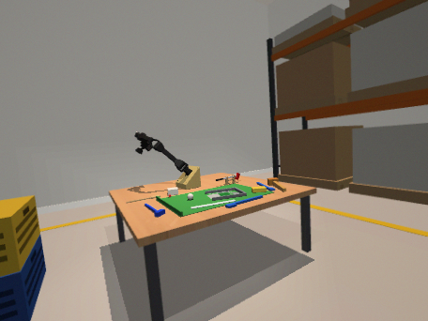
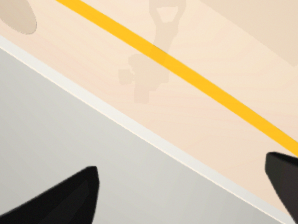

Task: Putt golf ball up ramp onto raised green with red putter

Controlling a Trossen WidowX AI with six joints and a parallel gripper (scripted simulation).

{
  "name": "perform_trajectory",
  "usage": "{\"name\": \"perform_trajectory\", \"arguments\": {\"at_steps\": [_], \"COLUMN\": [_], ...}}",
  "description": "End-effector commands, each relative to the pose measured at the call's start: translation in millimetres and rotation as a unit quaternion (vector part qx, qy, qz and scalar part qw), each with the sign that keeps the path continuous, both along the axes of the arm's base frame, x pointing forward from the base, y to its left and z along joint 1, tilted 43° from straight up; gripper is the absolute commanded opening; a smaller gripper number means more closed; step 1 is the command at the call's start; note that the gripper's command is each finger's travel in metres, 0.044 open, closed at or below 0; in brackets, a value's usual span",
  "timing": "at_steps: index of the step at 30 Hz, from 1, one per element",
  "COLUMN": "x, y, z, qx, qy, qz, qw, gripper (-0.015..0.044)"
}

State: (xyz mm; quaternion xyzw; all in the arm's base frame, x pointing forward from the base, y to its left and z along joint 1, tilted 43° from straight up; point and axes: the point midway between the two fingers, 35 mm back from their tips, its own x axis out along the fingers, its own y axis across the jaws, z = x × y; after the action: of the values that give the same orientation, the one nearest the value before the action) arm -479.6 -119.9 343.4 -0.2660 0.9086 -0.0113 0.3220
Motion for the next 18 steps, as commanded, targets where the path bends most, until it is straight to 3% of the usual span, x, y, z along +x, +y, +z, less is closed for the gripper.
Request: {"name": "perform_trajectory", "arguments": {"at_steps": [1,8,18], "x": [0.2,17.6,103.1], "y": [-1.4,-60.6,-187.9], "z": [-0.1,-3.5,-7.8], "qx": [0.001,0.038,0.127], "qy": [0.001,0.036,0.139], "qz": [0.002,0.098,0.326], "qw": [1.000,0.994,0.926], "gripper": [0.0426,0.0440,0.0440]}}
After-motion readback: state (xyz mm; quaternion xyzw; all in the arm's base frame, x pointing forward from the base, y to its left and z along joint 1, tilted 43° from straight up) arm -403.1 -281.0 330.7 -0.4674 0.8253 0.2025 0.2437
